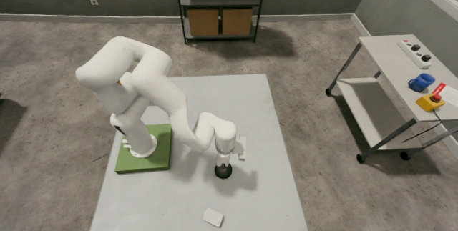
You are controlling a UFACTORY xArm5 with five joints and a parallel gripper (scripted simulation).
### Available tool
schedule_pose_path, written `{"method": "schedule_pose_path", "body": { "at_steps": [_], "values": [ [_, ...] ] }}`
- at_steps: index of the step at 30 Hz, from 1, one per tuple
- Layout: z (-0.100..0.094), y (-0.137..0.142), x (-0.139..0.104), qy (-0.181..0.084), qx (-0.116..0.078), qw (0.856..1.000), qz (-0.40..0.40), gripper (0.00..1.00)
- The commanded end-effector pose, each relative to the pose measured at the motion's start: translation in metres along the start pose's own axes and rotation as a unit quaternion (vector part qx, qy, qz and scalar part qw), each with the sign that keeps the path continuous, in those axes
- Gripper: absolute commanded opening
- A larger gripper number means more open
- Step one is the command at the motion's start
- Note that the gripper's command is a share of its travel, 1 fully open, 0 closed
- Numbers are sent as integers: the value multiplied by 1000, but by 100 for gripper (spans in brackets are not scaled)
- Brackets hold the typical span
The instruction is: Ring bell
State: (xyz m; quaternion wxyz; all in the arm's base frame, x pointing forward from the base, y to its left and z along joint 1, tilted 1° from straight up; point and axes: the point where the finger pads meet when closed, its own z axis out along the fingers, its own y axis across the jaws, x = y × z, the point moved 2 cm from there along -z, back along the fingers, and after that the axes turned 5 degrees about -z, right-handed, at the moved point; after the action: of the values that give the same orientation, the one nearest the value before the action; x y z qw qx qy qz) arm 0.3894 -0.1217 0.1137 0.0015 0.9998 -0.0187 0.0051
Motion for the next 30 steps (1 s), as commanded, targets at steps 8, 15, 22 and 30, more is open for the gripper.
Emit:
{"method": "schedule_pose_path", "body": {
  "at_steps": [8, 15, 22, 30],
  "values": [
    [-24, 0, 1, 2, -1, 1000, 0, 0],
    [-26, 0, 1, 2, -1, 1000, 0, 0],
    [-26, 0, 1, 2, -1, 1000, 0, 0],
    [-26, 0, 1, 2, -1, 1000, 0, 0]
  ]
}}
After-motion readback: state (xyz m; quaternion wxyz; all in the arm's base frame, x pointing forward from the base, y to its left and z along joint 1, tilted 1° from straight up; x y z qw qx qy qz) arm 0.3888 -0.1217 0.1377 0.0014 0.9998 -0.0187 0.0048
